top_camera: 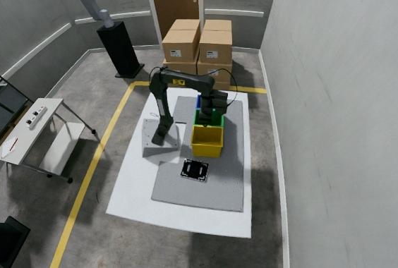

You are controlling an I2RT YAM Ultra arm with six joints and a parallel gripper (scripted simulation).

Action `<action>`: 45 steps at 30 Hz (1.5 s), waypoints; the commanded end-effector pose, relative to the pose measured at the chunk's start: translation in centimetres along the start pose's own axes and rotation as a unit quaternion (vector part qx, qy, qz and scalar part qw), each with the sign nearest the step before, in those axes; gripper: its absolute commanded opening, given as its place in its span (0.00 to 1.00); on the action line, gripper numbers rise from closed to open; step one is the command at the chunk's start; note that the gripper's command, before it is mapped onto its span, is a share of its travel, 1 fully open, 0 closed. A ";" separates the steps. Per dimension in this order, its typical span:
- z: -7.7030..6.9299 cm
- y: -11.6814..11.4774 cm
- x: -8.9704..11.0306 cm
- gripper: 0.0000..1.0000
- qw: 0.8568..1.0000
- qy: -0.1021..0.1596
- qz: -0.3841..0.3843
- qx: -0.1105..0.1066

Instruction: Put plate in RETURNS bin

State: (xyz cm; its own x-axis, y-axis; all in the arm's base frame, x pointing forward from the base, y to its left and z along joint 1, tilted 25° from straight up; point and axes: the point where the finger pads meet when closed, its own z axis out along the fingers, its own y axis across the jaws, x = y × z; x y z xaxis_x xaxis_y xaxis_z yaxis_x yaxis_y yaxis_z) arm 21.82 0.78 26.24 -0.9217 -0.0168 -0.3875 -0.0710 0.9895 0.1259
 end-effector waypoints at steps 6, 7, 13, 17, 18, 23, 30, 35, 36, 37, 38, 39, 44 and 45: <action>-0.3 -1.7 0.7 0.82 1.000 0.000 -0.023 -0.017; -0.1 -2.1 0.8 0.82 1.000 0.003 -0.022 -0.018; 0.3 -4.1 1.1 0.82 1.000 0.006 -0.021 -0.020; -0.1 -5.5 0.9 0.82 1.000 -0.006 -0.024 -0.015; -0.2 -5.8 0.9 0.82 1.000 -0.006 -0.024 -0.015; -0.5 -6.1 0.8 0.82 1.000 -0.009 -0.026 -0.013; -1.2 -5.8 0.9 0.82 0.999 -0.021 -0.030 -0.005; -1.2 -5.8 0.9 0.82 0.999 -0.021 -0.031 -0.005; -1.2 -5.8 0.9 0.82 0.999 -0.022 -0.031 -0.005; -1.2 -5.8 0.9 0.82 0.999 -0.022 -0.031 -0.005; -1.2 -5.8 0.9 0.82 0.999 -0.022 -0.031 -0.005; -1.2 -5.8 0.9 0.82 0.999 -0.021 -0.031 -0.004; -1.2 -5.8 0.9 0.82 0.999 -0.021 -0.031 -0.004; -1.2 -5.8 0.9 0.82 0.999 -0.021 -0.031 -0.004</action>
State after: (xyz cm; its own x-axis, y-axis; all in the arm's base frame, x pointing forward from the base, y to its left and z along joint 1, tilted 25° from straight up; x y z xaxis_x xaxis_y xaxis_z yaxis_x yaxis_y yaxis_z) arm 21.26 -5.03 24.75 -0.9188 -0.0666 -0.3891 -0.1289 0.9822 0.1363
